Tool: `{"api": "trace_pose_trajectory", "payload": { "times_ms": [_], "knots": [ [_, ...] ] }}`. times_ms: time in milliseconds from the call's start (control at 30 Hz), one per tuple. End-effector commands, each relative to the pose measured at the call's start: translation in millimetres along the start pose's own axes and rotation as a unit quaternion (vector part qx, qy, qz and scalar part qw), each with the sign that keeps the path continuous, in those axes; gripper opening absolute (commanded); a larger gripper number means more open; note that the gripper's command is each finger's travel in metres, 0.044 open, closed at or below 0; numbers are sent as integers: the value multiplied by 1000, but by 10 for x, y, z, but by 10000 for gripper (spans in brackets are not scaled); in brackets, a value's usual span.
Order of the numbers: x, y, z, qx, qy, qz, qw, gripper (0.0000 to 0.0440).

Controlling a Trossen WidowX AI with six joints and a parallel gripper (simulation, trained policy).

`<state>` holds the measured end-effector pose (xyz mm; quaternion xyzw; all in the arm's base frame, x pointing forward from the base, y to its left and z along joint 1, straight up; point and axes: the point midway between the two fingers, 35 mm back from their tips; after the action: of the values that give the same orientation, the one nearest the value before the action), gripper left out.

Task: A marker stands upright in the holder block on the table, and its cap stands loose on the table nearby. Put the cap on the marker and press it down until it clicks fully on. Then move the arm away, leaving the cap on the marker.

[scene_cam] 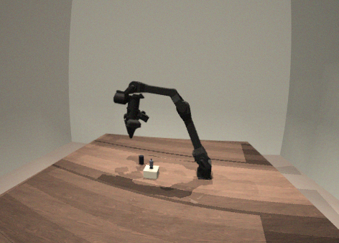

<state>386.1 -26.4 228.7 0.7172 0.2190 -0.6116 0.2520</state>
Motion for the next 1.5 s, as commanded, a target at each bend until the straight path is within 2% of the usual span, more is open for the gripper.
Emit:
{"api": "trace_pose_trajectory", "payload": {
  "times_ms": [0, 1467],
  "knots": [
    [85, 62, 82, 6, -16, -6, 1000, 330],
    [969, 309, 688, 57, -107, -96, 988, 315]
  ]
}}
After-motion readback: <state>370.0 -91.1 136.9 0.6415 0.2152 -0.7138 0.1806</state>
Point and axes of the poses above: the point midway between the two fingers, 35 mm back from their tips, its own x axis out along the fingers, its own y axis across the jaws, z = x × y, and after that the axes turned 12 degrees about -x, right-handed
